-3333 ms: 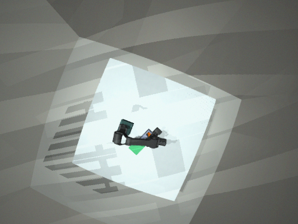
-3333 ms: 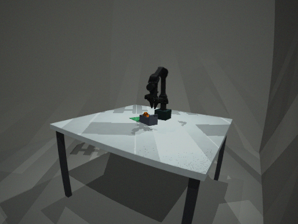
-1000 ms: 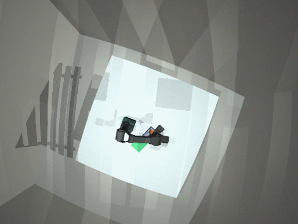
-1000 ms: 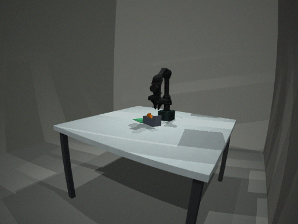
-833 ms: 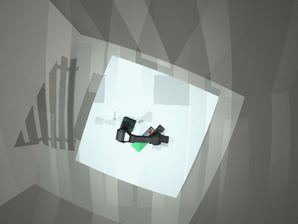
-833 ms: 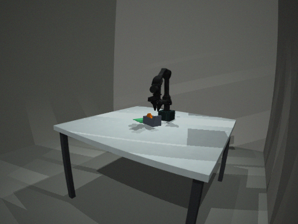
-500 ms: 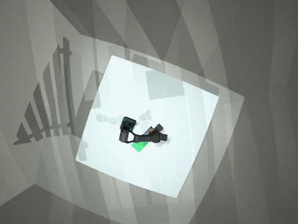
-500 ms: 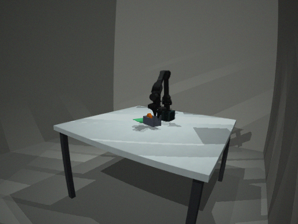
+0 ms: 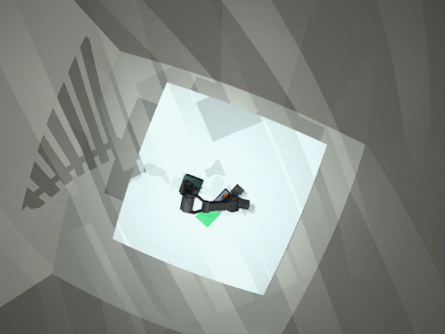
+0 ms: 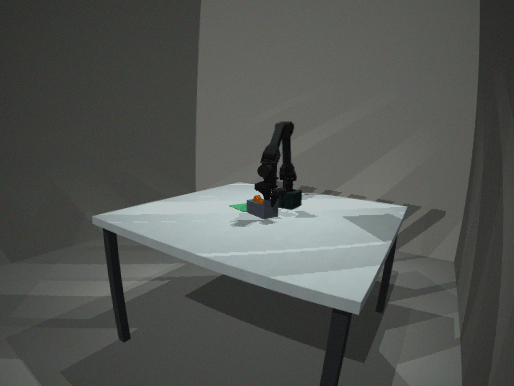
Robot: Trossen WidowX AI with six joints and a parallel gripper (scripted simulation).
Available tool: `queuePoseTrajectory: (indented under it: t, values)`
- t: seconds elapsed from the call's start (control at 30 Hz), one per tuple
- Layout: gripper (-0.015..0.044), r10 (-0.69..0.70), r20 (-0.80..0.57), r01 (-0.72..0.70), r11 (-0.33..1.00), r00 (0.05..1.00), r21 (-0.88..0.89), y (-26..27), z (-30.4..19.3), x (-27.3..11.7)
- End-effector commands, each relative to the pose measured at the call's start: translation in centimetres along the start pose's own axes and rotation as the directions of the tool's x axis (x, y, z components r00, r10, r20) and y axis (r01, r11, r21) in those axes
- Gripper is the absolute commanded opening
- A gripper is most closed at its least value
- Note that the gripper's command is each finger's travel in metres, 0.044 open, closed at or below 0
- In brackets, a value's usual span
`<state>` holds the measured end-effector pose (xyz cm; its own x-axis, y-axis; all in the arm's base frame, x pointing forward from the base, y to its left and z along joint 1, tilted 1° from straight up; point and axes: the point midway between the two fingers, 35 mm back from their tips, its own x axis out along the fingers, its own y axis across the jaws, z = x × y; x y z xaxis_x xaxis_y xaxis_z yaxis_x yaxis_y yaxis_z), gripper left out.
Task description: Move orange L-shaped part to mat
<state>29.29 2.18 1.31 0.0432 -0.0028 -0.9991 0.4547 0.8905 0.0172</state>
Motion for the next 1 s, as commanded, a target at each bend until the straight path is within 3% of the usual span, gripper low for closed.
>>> queuePoseTrajectory:
  t: [0.0, 0.97]
  values:
    - [0.0180, -0.006, -0.004, 0.006, 1.000, 1.000, -0.004, -0.2, -0.1, 0.9]
    - [0.0180, 0.000, 0.000, 0.000, 1.000, 1.000, -0.001, 0.0, -0.1, 1.8]
